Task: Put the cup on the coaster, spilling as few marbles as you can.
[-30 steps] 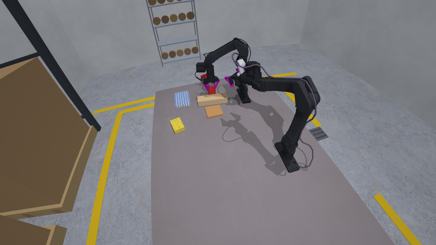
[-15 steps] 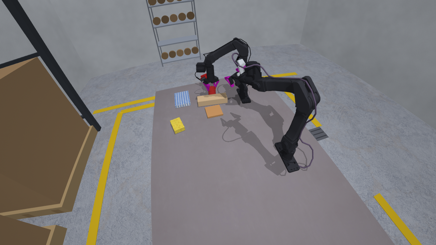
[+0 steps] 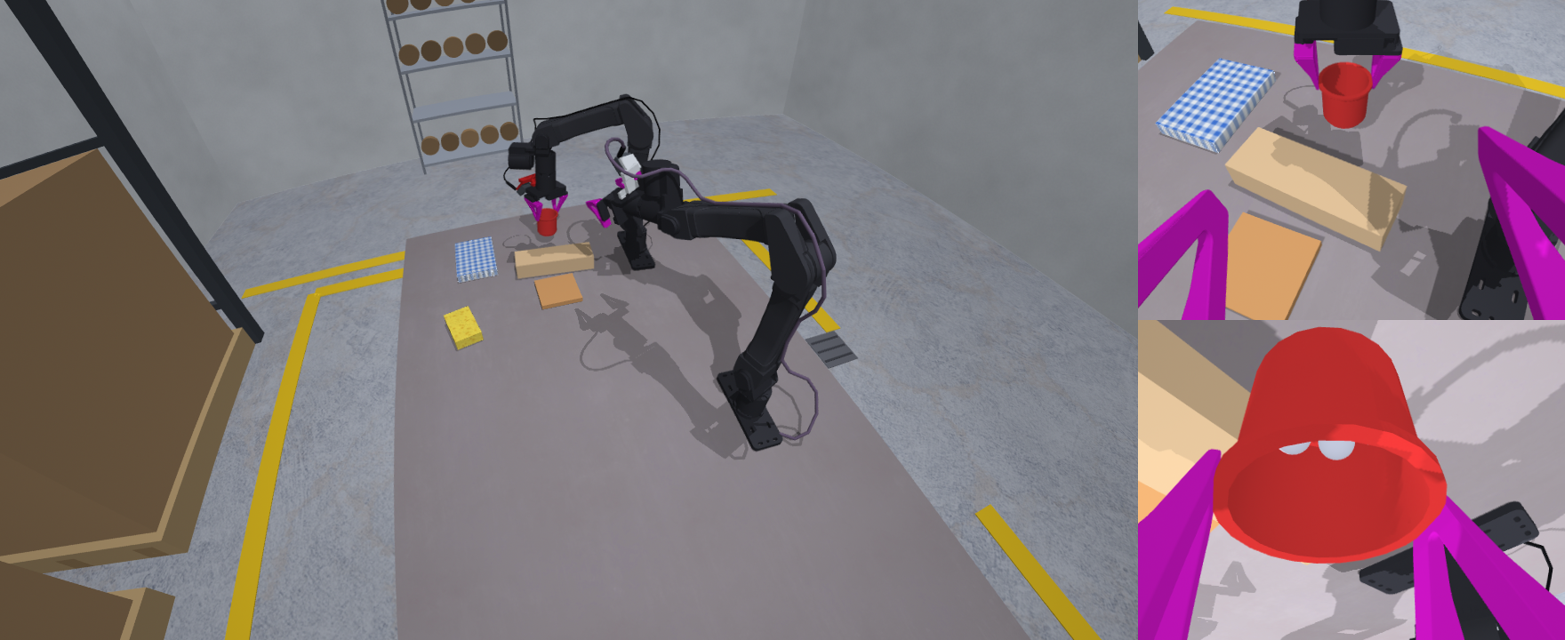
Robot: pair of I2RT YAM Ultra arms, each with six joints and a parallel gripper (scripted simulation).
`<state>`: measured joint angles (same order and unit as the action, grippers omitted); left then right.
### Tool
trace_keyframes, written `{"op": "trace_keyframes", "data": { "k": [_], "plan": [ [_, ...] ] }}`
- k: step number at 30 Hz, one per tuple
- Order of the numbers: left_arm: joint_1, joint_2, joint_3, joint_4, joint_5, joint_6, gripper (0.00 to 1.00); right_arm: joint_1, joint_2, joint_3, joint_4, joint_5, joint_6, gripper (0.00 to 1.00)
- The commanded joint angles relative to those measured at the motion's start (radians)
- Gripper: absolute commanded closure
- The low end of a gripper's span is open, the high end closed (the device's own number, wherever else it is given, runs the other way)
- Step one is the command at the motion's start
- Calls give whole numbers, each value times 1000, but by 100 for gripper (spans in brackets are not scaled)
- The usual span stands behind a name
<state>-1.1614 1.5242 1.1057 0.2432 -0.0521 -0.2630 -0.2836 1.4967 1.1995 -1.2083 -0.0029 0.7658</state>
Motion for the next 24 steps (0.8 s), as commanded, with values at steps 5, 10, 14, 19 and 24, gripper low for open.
{"op": "trace_keyframes", "data": {
  "k": [5,10,14,19,24],
  "plan": [
    [2,-22,5,16,-1,-4,0,4,11,158,-207,3,13,100],
    [16,-55,-25,-40,-10,-8,0,64,-18,120,-178,11,146,100],
    [45,-179,-100,-108,-21,-11,0,211,-40,87,-153,5,319,100],
    [79,-315,-180,-162,-16,-9,0,366,-32,75,-118,8,467,100],
    [123,-495,-285,-226,-19,-10,0,566,6,109,-87,21,640,100]
  ]
}}
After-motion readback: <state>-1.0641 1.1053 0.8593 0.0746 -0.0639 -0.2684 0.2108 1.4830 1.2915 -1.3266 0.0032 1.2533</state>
